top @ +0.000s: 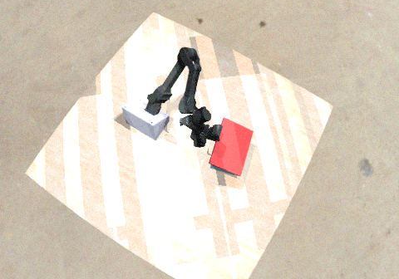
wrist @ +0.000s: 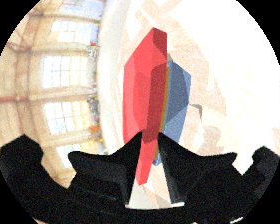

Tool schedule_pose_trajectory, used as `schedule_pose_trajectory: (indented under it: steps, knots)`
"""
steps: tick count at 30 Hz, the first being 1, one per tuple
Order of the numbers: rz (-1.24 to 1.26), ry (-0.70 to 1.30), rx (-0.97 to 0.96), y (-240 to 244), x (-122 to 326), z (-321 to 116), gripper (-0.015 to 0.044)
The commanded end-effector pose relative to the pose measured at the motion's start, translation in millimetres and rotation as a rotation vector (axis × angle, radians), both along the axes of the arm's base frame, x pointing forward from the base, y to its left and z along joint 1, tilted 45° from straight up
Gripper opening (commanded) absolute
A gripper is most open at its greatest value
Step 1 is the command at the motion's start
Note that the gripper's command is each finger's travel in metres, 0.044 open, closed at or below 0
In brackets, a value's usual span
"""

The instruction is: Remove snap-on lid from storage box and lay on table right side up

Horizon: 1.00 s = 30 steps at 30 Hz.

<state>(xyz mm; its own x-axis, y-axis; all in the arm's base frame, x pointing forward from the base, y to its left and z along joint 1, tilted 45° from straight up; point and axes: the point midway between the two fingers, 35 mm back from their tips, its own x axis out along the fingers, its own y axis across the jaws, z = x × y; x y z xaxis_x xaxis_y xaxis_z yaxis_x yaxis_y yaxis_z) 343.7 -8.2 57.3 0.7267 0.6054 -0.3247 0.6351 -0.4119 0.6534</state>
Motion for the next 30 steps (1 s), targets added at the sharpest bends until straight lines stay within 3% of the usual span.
schedule_pose_trajectory:
  steps: [1, 30]
  knots:
    - [0.001, -0.017, -0.006, -5.4, 4.5, 8.3, 0.0000]
    - [0.001, -0.017, -0.007, -28.7, 21.1, 38.6, 0.0000]
